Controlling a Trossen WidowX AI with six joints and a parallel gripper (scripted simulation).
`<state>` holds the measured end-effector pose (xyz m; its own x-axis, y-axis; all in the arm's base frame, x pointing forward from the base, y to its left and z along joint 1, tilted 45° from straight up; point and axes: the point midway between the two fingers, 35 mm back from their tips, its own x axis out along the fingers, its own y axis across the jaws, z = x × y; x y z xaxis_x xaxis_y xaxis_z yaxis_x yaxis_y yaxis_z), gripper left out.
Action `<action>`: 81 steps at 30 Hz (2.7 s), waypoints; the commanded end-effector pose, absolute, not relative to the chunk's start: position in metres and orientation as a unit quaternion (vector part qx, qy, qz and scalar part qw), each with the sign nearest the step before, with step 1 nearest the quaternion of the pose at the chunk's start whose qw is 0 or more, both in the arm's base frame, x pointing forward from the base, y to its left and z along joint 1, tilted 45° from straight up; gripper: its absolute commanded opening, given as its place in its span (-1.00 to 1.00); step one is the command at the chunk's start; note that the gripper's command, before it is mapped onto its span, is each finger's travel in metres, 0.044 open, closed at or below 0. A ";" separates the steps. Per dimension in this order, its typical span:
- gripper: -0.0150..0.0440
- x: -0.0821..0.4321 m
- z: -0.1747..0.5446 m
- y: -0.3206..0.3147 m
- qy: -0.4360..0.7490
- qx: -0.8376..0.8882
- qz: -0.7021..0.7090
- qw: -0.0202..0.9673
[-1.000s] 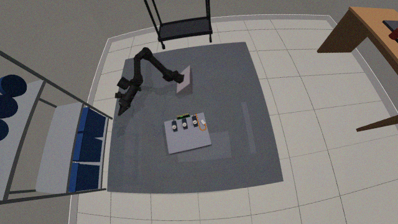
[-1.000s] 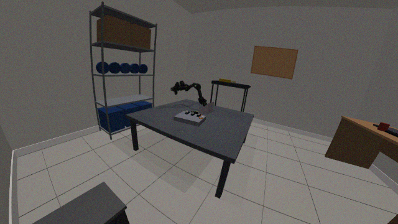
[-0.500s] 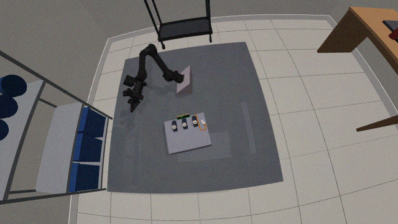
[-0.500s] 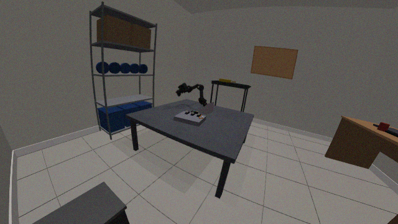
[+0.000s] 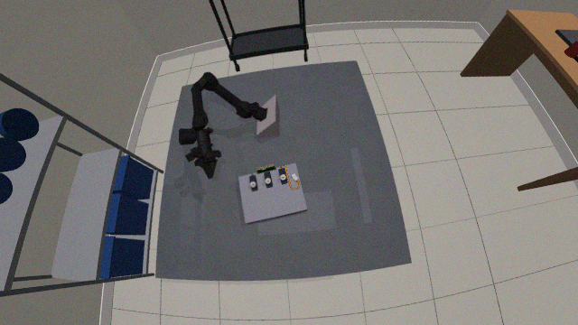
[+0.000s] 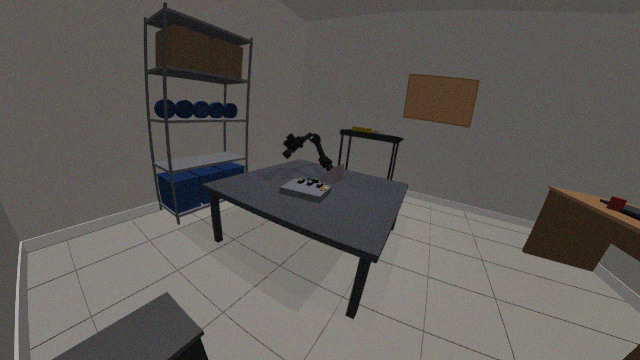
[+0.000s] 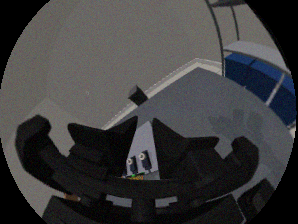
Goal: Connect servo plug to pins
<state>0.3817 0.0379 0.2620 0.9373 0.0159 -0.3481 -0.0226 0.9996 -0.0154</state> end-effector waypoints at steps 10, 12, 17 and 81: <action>-0.10 0.417 0.184 0.086 0.355 -0.066 0.012 0.932; -0.10 0.420 0.170 0.094 0.381 -0.080 0.012 0.921; -0.10 0.424 0.137 0.114 0.442 -0.118 0.011 0.889; -0.37 0.355 -0.102 0.178 0.666 -0.496 -0.020 0.557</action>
